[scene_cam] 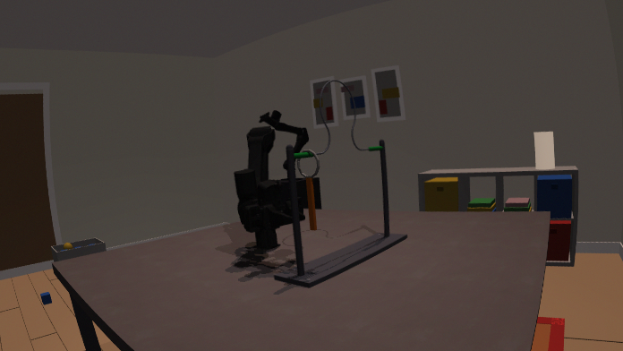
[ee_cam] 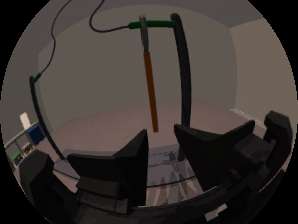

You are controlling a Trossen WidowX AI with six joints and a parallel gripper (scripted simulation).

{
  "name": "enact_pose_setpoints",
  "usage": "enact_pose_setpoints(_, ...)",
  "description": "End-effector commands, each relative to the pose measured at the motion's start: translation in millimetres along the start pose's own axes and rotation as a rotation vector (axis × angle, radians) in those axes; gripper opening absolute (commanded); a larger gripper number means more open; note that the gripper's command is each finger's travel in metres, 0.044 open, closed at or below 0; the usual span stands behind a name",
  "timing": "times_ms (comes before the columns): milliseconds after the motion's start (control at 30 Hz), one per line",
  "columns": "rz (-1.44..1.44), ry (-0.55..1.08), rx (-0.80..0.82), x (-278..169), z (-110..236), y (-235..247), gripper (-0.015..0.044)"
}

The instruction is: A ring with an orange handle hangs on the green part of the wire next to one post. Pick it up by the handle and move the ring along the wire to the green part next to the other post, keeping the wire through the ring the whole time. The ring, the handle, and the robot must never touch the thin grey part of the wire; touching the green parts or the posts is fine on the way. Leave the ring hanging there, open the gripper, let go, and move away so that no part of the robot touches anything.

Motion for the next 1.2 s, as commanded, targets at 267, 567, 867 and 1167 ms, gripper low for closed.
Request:
enact_pose_setpoints(267,-0.011,-0.004,0.013,0.9,-11.6,-2.3,0.016)
enact_pose_setpoints(567,-0.011,-0.004,0.013,1.9,-24.7,-3.2,0.016)
enact_pose_setpoints(867,-0.011,-0.004,0.013,2.4,-38.2,-3.2,0.016)
enact_pose_setpoints(1167,-0.011,-0.006,0.013,2.2,-52.2,-2.0,0.016)
Point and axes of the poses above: the point midway between the two fingers, 35 mm back from their tips, its own z axis back along the fingers, its own y axis across the jaws, x = y × z, the point moved 6 cm from there along z, back along the fingers
